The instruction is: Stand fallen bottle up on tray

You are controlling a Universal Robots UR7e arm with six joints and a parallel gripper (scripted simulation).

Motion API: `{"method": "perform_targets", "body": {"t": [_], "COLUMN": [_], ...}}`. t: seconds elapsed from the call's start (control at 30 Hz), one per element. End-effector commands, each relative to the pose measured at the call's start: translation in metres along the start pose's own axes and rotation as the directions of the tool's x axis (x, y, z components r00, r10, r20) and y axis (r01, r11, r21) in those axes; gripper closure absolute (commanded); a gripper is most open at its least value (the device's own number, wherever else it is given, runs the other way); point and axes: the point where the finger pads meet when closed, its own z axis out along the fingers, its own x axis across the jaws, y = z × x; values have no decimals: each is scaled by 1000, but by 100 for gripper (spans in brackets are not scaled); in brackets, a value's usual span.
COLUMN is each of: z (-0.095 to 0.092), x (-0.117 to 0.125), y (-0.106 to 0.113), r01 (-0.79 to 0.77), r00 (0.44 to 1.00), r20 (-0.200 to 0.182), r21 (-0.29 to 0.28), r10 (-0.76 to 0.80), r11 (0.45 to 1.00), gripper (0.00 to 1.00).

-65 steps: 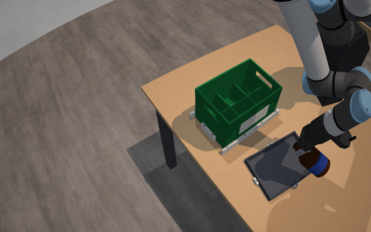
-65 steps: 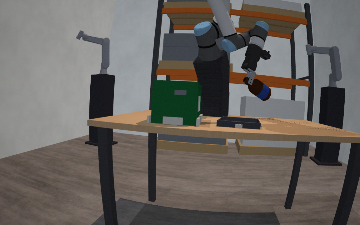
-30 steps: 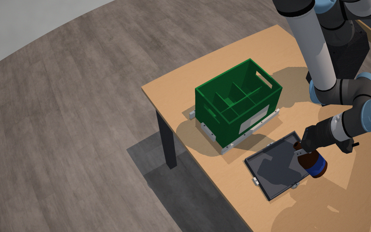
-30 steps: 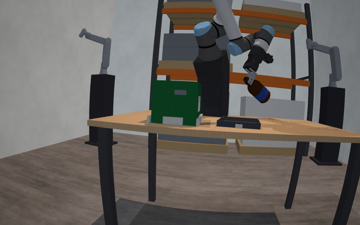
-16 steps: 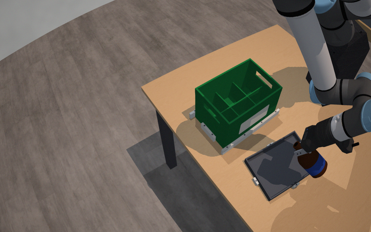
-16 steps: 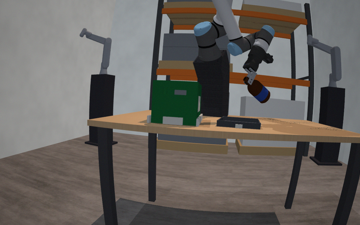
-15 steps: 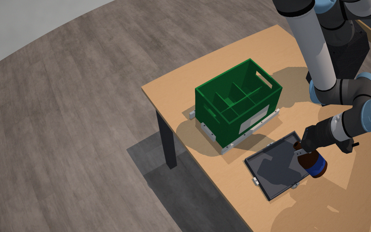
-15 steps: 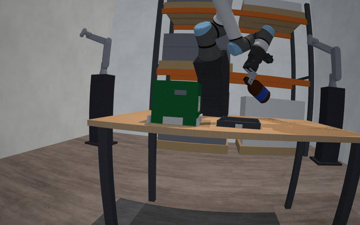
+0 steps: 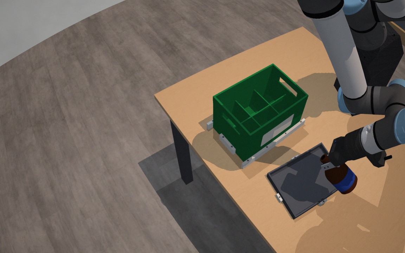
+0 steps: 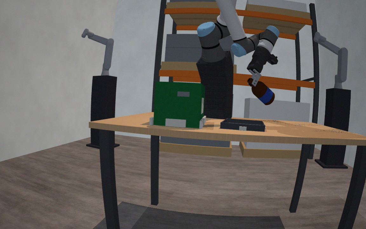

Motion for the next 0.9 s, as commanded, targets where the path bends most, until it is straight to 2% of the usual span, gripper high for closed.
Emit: {"method": "perform_targets", "body": {"t": [0.0, 0.4, 0.87], "z": [-1, -1, 0], "x": [2, 1, 1], "y": [0, -1, -2], "r01": [-2, -2, -2], "r00": [1000, 1000, 1000], "r20": [-3, 0, 3], "r21": [-1, -26, -118], "r10": [2, 2, 2], "r11": [1000, 1000, 993], "gripper": [100, 100, 100]}}
